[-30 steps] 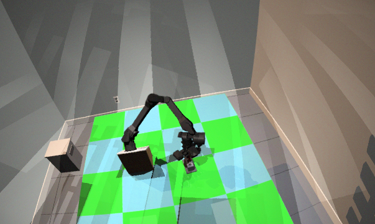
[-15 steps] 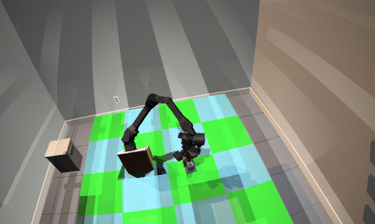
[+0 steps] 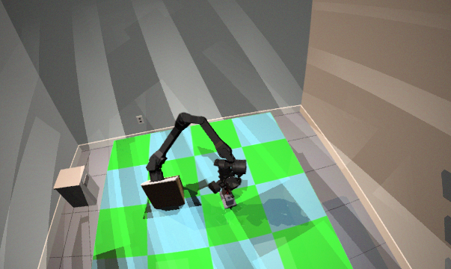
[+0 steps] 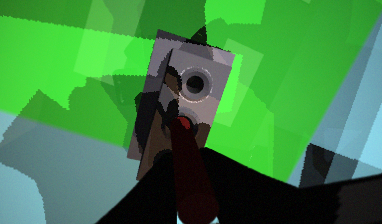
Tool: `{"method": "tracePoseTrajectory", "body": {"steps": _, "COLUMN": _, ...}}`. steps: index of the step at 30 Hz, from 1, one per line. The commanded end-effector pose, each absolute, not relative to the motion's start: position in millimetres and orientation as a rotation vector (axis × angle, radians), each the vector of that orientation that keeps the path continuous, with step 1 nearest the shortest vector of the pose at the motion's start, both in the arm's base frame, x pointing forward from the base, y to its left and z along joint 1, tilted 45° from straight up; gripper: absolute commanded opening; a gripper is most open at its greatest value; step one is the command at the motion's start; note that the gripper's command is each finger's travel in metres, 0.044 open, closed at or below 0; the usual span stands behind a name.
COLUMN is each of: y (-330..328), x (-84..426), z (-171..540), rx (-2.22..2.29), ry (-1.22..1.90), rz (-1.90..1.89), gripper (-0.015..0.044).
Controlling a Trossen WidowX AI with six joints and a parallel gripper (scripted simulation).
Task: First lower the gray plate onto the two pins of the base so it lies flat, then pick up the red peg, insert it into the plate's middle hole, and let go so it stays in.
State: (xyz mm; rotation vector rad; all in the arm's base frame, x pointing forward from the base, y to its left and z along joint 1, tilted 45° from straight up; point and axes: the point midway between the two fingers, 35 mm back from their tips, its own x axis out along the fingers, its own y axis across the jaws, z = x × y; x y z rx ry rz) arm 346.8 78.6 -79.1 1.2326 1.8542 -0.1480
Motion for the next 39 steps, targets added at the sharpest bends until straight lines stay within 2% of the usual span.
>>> {"method": "tracePoseTrajectory", "body": {"steps": 1, "y": 79.8, "x": 345.2, "z": -79.4, "rx": 1.237, "ry": 1.856, "rz": -0.153, "gripper": 0.0}}
{"method": "tracePoseTrajectory", "body": {"steps": 16, "y": 79.6, "x": 346.0, "z": -79.5, "rx": 1.232, "ry": 1.854, "rz": -0.148, "gripper": 0.0}}
{"method": "tracePoseTrajectory", "body": {"steps": 22, "y": 79.6, "x": 346.0, "z": -79.5, "rx": 1.232, "ry": 1.854, "rz": -0.148, "gripper": 0.015}}
{"method": "tracePoseTrajectory", "body": {"steps": 39, "y": 75.6, "x": 345.9, "z": -76.2, "rx": 1.242, "ry": 1.863, "rz": -0.158, "gripper": 0.015}}
